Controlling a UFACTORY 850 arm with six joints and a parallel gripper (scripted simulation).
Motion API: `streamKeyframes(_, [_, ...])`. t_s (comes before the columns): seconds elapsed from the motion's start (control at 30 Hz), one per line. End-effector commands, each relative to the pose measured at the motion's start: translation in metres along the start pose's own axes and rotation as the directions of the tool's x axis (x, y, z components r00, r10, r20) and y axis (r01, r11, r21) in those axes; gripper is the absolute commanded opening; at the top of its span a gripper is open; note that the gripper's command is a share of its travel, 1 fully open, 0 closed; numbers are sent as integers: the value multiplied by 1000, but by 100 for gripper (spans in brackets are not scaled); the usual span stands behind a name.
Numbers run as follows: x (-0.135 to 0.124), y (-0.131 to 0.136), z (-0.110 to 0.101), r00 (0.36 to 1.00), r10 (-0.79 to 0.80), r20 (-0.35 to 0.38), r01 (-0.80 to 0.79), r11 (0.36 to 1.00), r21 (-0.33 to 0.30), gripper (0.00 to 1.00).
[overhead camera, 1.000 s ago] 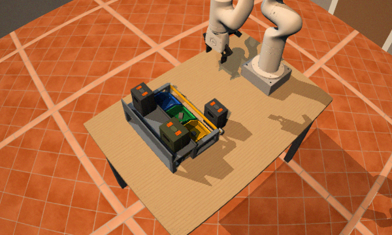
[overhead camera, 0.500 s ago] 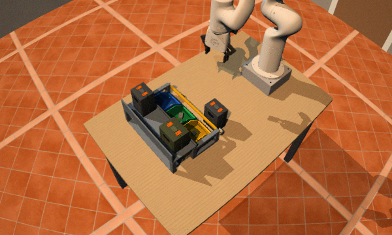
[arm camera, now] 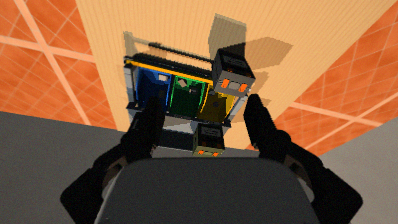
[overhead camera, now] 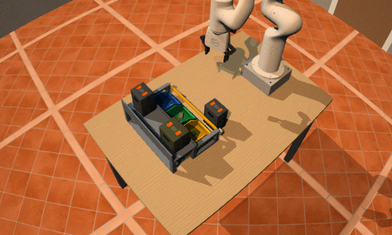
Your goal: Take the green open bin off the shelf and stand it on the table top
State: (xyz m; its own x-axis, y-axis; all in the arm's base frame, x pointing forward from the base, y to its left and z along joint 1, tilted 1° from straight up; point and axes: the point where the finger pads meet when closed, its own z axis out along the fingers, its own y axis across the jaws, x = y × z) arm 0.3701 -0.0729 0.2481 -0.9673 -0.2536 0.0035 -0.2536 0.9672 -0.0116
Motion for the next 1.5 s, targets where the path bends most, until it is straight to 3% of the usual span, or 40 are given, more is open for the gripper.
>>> streamKeyframes(0.0, [-1, 0, -1, 1000, -3, 2, 3, 1000, 0, 100])
streamKeyframes(0.13, [-1, 0, -1, 1000, -3, 2, 3, 1000, 0, 100])
streamKeyframes(0.3, [-1, -1, -1, 967, 255, 2, -255, 967, 0, 100])
streamKeyframes(0.7, [-1, -1, -1, 967, 255, 2, -255, 967, 0, 100])
streamKeyframes(0.87, [-1, -1, -1, 871, 492, 2, -492, 871, -3, 100])
streamKeyframes(1.27, [-1, -1, -1, 871, 492, 2, -492, 871, -3, 100])
streamKeyframes(1.43, [-1, -1, -1, 718, 696, 1, -696, 718, -5, 100])
streamKeyframes(1.47, [-1, -1, -1, 718, 696, 1, -696, 718, -5, 100])
